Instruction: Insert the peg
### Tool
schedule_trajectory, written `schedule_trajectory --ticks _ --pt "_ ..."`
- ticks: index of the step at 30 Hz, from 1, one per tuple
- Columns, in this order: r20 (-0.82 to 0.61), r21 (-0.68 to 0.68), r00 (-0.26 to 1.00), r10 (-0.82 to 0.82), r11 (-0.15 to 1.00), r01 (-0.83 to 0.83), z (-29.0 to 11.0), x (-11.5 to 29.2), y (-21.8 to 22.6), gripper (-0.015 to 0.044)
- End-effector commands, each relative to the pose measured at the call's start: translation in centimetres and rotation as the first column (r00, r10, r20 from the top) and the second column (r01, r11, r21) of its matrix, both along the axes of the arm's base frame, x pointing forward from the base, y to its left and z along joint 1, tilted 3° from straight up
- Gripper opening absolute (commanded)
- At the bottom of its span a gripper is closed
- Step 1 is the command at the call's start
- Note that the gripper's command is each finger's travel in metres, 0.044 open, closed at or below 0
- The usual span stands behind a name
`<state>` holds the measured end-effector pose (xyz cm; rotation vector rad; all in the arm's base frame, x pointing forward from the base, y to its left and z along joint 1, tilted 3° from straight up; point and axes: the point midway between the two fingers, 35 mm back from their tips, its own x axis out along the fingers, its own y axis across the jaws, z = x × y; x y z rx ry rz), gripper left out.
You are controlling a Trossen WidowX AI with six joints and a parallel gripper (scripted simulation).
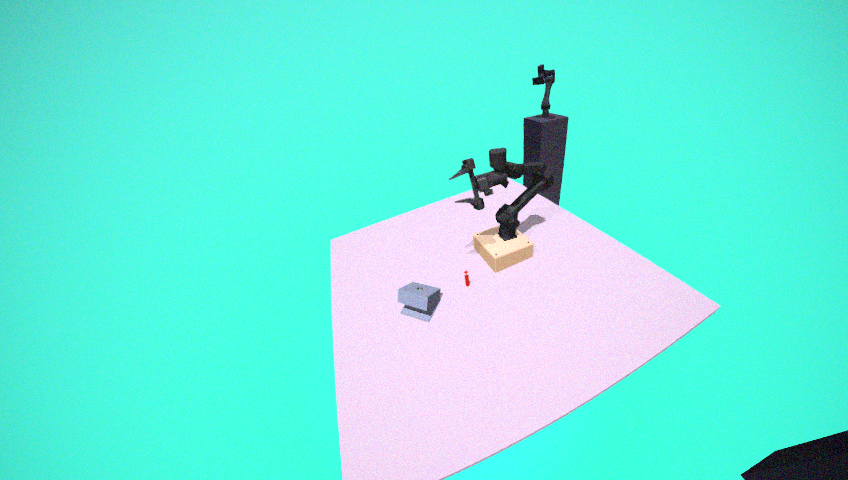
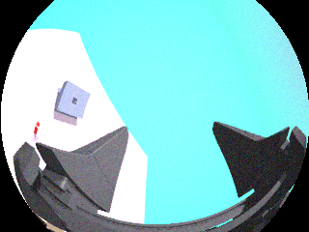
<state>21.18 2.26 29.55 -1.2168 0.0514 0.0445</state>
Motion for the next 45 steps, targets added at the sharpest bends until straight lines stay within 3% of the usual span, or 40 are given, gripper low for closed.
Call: schedule_trajectory --ticks 1,23,45 --pt "-0.002 0.001 1.000 0.001 1.000 -0.001 0.0 0.0 0.0 0.0426" --pt "-0.274 0.158 0.960 0.055 0.987 -0.012 -3.6 3.2 2.6 0.0440" --pt "-0.544 0.289 0.835 0.082 0.953 0.094 -8.2 5.5 5.2 0.0440"
